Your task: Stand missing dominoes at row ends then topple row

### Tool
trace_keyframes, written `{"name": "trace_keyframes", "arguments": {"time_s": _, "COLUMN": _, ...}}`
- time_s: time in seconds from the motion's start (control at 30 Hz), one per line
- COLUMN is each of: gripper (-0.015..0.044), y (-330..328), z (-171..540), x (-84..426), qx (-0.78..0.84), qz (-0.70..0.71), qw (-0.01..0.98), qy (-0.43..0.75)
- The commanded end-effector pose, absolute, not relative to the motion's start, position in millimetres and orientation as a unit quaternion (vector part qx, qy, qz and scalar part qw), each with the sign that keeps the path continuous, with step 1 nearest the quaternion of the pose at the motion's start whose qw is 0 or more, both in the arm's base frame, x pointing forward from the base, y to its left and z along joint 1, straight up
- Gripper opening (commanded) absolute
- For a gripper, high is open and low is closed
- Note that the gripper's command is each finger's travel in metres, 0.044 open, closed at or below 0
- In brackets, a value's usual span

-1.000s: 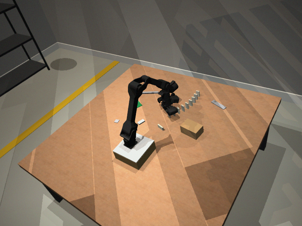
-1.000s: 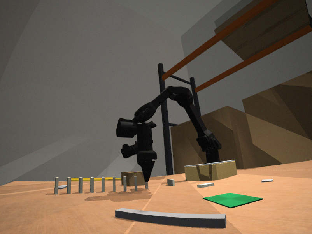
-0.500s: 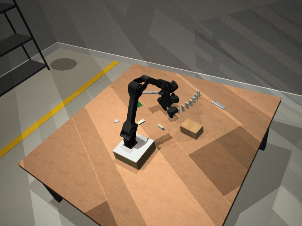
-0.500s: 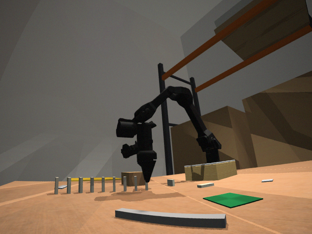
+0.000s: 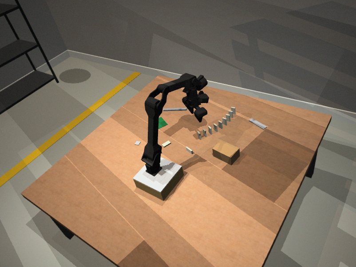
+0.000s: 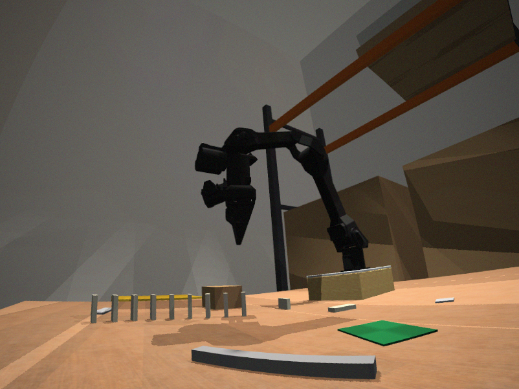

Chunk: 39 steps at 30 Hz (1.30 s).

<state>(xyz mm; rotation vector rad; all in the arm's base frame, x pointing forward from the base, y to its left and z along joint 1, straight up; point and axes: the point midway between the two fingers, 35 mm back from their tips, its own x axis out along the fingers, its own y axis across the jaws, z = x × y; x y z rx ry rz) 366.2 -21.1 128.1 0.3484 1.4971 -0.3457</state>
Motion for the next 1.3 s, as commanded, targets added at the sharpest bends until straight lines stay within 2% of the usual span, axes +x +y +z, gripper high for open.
{"name": "trace_keyframes", "arguments": {"time_s": 0.0, "gripper": 0.044, "y": -2, "z": 123, "x": 357, "qx": 0.152, "qz": -0.151, "qw": 0.702, "qy": 0.68}}
{"name": "trace_keyframes", "arguments": {"time_s": 0.23, "gripper": 0.044, "y": 82, "z": 80, "x": 305, "qx": 0.125, "qz": -0.12, "qw": 0.706, "qy": 0.687}}
{"name": "trace_keyframes", "arguments": {"time_s": 0.43, "gripper": 0.044, "y": 125, "z": 47, "x": 248, "qx": 0.104, "qz": -0.097, "qw": 0.707, "qy": 0.693}}
{"name": "trace_keyframes", "arguments": {"time_s": 0.6, "gripper": 0.044, "y": 126, "z": 44, "x": 247, "qx": 0.104, "qz": -0.096, "qw": 0.707, "qy": 0.693}}
{"name": "trace_keyframes", "arguments": {"time_s": 0.83, "gripper": 0.044, "y": 124, "z": -17, "x": 247, "qx": 0.103, "qz": -0.096, "qw": 0.707, "qy": 0.693}}
{"name": "trace_keyframes", "arguments": {"time_s": 1.27, "gripper": 0.044, "y": 121, "z": -32, "x": 247, "qx": 0.103, "qz": -0.096, "qw": 0.707, "qy": 0.693}}
